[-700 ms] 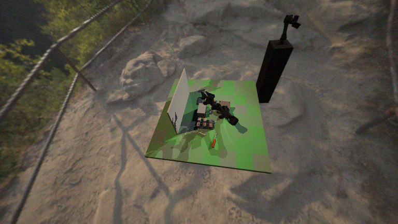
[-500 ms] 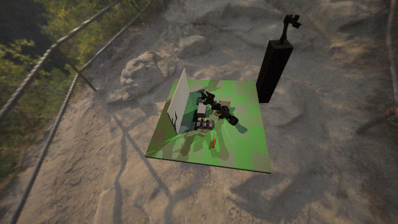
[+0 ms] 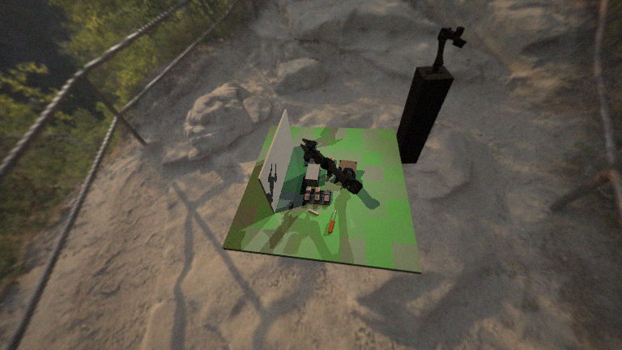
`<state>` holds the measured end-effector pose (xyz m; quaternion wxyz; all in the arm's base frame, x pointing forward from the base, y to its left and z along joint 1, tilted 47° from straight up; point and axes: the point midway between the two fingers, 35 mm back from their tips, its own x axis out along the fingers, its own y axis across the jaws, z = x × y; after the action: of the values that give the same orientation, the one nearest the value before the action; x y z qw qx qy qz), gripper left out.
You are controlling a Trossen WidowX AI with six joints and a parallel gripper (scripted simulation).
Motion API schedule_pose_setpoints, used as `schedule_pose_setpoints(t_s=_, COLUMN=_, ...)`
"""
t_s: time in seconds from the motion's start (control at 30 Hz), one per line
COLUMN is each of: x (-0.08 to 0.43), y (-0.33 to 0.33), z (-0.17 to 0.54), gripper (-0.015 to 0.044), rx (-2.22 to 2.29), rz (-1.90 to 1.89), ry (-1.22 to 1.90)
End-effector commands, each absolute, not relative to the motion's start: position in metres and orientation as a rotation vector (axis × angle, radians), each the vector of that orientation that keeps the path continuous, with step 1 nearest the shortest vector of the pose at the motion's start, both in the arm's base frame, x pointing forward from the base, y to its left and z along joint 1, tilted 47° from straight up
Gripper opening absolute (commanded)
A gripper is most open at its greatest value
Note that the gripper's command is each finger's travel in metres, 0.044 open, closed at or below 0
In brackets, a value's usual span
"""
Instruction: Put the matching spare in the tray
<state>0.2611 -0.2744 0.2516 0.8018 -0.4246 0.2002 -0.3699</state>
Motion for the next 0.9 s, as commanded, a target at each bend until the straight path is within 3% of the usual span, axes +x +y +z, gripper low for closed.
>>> schedule_pose_setpoints(t_s=0.0, x=0.318, y=-0.278, z=0.194, gripper=0.044, rx=-0.644, rz=-0.412, ry=0.655)
schedule_pose_setpoints(t_s=0.37, x=0.35, y=-0.24, z=0.134, gripper=0.044, rx=-0.122, rz=0.031, ry=0.936)
schedule_pose_setpoints(t_s=0.87, x=0.351, y=-0.182, z=0.129, gripper=0.044, rx=0.536, rz=0.336, ry=1.18)
